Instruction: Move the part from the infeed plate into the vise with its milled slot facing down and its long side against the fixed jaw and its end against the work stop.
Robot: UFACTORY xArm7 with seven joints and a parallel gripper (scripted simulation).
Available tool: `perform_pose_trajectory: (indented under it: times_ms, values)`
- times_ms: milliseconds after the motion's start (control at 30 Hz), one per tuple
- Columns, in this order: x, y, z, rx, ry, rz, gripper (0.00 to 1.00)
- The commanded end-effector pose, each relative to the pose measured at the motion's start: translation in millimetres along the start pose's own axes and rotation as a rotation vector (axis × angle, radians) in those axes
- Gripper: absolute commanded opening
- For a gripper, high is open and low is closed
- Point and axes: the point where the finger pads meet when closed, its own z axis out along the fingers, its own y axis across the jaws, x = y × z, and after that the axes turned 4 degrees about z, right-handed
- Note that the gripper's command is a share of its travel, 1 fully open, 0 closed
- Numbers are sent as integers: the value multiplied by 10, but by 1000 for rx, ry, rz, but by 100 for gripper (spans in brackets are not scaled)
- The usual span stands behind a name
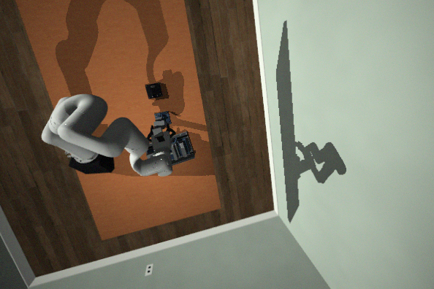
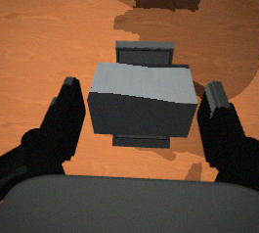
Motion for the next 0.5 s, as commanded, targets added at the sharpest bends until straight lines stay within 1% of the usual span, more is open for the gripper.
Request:
perform_pose_trajectory:
  times_ms: [0, 467]
  values:
    - [3, 7, -16, -3, -3, -2, 89]
    - [-24, 3, 10, -3, -5, -2, 89]
